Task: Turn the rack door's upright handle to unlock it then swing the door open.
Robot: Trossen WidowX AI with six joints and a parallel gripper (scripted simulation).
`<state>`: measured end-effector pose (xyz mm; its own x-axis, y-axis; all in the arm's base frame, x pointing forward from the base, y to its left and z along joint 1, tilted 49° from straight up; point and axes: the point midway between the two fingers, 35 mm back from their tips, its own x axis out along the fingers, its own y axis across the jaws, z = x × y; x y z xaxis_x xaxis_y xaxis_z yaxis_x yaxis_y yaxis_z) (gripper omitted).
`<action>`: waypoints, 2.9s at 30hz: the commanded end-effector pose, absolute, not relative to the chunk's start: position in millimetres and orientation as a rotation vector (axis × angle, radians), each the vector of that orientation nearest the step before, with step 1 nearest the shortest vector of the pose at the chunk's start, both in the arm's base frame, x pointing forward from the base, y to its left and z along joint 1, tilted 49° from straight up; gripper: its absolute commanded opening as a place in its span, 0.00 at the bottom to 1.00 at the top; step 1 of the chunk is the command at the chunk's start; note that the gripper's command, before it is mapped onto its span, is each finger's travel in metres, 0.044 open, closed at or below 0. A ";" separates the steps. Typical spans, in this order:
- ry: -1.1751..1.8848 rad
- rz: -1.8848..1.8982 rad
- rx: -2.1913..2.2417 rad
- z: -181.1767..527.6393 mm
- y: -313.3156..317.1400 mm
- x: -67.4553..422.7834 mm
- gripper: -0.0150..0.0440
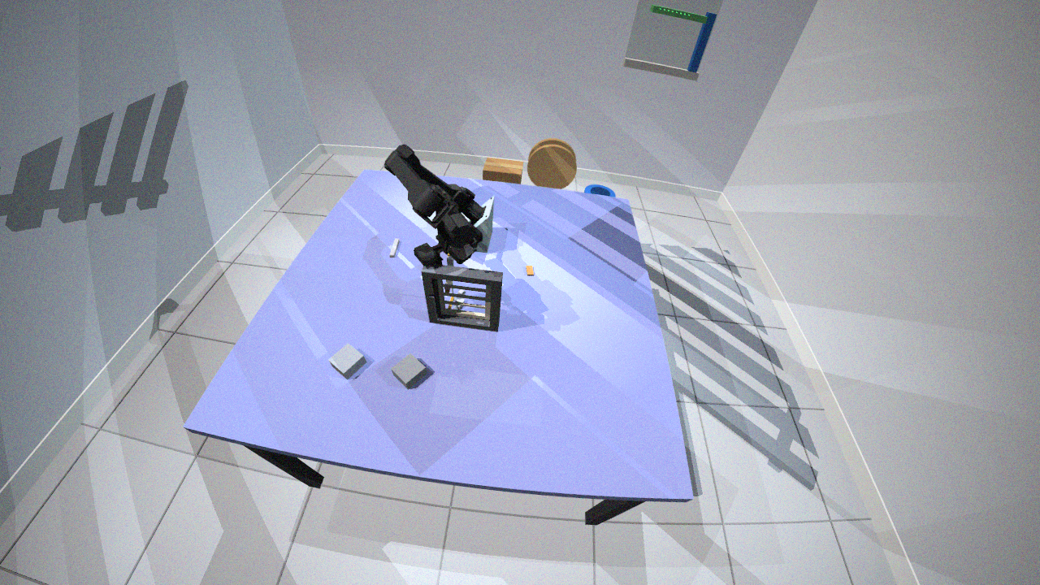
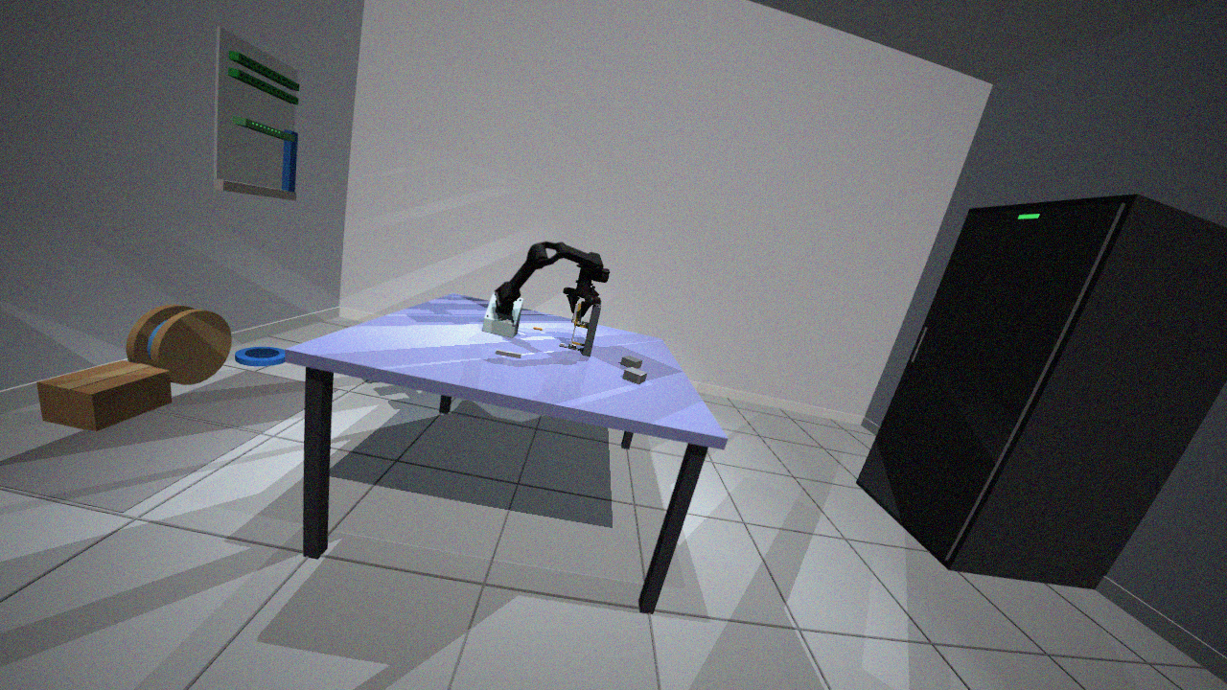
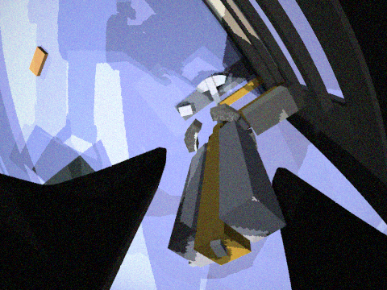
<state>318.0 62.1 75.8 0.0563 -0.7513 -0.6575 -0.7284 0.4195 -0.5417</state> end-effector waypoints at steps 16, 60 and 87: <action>1.733 0.831 -1.962 75.4 62.5 318.3 0.75; 1.744 0.623 -1.825 71.9 65.1 309.4 0.29; 1.712 0.186 -1.491 53.1 78.9 275.2 0.29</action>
